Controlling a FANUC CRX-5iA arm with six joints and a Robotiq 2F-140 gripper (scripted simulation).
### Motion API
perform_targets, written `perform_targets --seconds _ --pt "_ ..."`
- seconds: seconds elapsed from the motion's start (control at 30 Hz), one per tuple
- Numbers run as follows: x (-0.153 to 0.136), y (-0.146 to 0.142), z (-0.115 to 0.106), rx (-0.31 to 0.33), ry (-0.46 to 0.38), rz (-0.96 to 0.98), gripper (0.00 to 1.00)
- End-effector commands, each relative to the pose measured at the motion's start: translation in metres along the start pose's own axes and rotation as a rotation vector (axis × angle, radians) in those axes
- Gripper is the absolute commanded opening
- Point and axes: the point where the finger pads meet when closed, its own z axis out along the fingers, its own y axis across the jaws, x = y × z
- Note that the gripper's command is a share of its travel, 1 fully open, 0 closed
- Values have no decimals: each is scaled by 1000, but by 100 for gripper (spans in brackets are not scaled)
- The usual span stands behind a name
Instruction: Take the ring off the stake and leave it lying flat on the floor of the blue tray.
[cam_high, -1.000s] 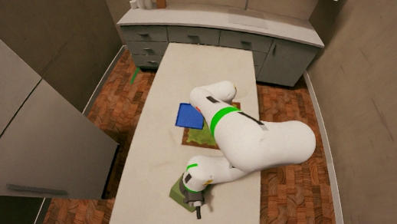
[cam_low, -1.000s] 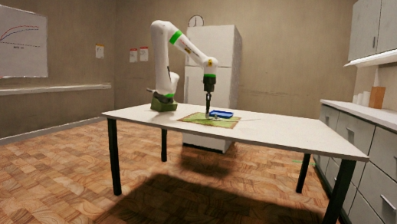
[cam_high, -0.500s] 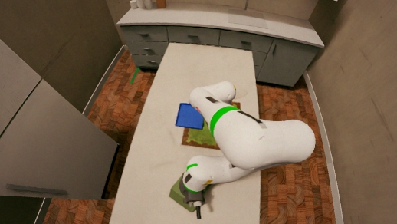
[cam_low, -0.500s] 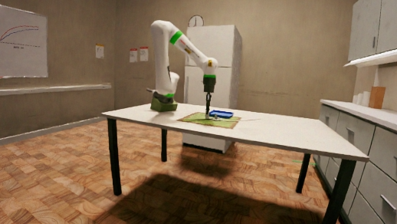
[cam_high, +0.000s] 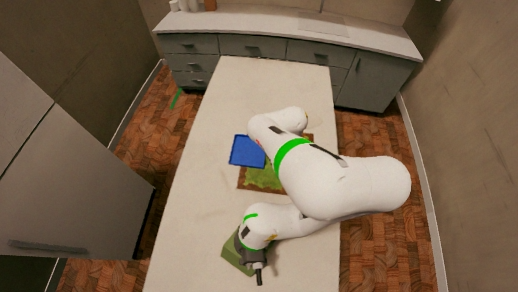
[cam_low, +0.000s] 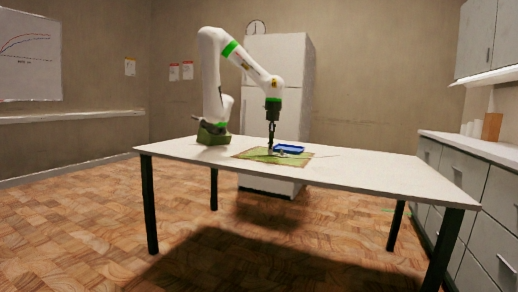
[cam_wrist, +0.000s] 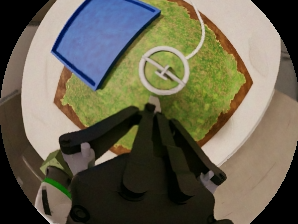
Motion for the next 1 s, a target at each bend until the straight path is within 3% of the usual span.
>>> perform_targets --seconds 0.0,0.97 --pt "1 0 0 -1 1 0 10" --pt "17 0 0 -1 1 0 10"
